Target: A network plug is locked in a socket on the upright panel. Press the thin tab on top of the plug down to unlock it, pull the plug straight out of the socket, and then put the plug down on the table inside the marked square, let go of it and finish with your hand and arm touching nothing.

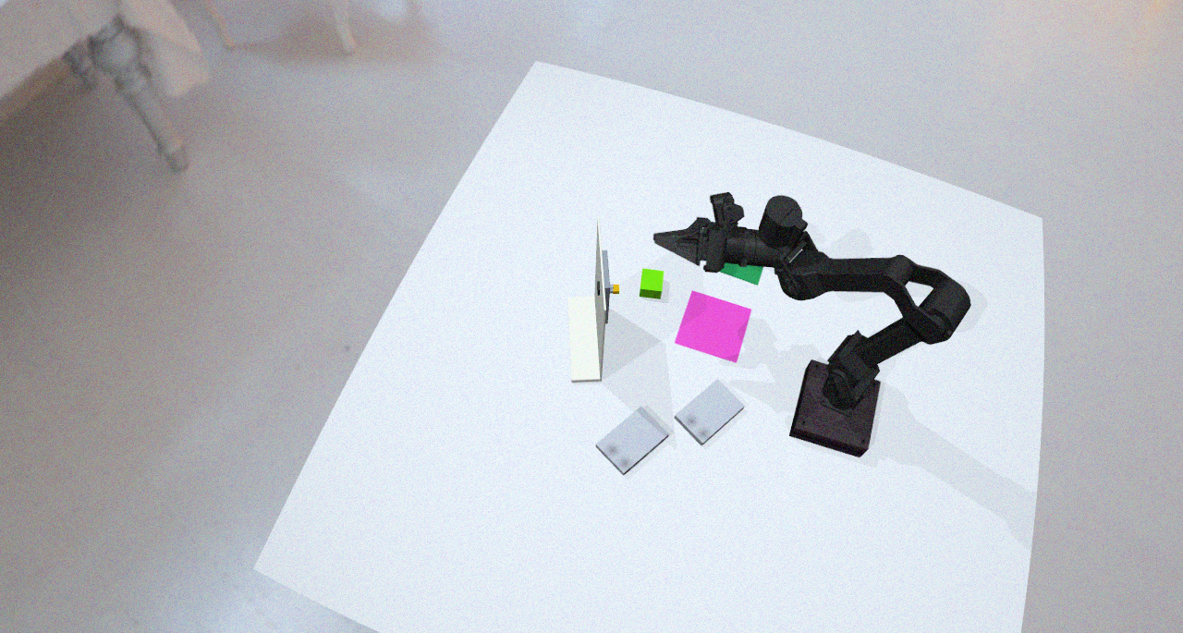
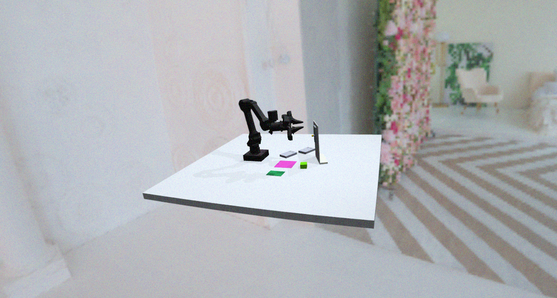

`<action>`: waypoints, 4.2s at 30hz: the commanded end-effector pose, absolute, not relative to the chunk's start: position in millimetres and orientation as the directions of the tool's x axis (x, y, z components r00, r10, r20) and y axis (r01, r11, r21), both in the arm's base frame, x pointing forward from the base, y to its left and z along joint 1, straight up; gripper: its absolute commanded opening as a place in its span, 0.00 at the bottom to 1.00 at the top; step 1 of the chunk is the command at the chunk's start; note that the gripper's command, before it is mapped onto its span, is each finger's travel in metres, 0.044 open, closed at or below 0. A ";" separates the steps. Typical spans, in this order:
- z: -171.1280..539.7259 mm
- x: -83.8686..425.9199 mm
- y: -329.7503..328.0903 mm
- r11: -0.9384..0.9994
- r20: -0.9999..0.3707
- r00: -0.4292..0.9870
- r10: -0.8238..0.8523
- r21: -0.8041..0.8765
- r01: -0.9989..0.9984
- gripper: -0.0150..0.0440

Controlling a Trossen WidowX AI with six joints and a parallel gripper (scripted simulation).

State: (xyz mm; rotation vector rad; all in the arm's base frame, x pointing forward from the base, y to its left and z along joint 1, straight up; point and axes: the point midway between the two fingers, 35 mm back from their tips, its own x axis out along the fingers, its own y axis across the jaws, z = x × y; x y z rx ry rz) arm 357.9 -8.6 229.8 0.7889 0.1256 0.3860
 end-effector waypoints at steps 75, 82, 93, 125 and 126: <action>143.3 393.5 34.4 0.009 0.018 0.702 0.712 0.999 -0.035 0.52; 143.8 402.8 40.9 0.008 0.019 0.702 0.712 0.999 -0.035 0.52; 144.0 406.0 43.3 0.008 0.019 0.702 0.712 0.999 -0.035 0.42; 143.5 397.9 39.9 0.008 0.018 0.702 0.712 0.999 -0.035 0.25; 143.4 397.2 39.6 0.008 0.018 0.702 0.712 0.999 -0.035 0.25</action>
